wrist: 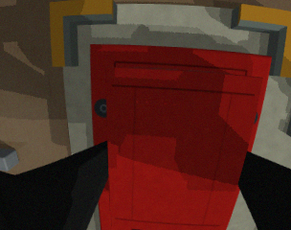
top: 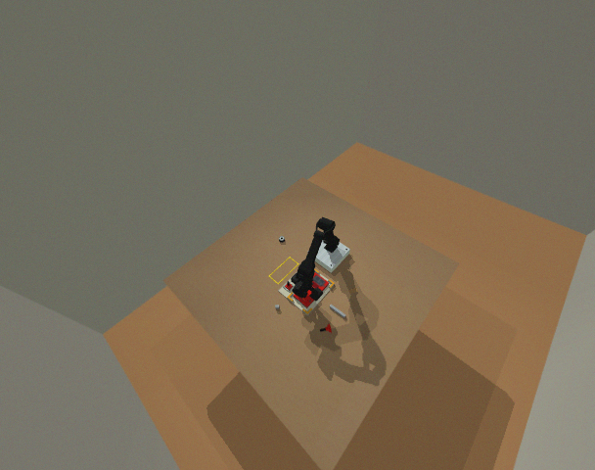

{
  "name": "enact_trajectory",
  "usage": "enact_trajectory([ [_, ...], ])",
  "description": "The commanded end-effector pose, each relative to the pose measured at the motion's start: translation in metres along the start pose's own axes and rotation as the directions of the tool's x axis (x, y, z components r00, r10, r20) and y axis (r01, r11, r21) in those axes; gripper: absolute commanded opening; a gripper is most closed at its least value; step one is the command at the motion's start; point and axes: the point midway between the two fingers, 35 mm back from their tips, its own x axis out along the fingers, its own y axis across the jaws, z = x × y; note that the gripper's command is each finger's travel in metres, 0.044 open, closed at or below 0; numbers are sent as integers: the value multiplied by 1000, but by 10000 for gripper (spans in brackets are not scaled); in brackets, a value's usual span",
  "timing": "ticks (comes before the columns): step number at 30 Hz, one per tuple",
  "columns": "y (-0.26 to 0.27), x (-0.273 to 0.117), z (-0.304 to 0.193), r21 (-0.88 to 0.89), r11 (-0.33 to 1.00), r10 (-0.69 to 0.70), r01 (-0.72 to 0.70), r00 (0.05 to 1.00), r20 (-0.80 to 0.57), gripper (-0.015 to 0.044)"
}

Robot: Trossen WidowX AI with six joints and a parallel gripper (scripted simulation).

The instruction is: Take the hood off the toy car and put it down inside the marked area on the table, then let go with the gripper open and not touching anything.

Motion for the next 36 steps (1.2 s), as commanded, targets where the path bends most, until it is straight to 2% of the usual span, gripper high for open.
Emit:
enact_trajectory([
  [1,0,0,0,-1,1000,1,-1,1000,1,282],
  [2,0,0,0,-1,1000,1,-1,1000,1,275],
  [12,0,-5,0,-1,1000,1,-1,1000,1,12],
  [13,0,-6,0,-1,1000,0,0,1000,1,0],
  [36,0,-21,1,0,1000,0,0,1000,0,0],
])
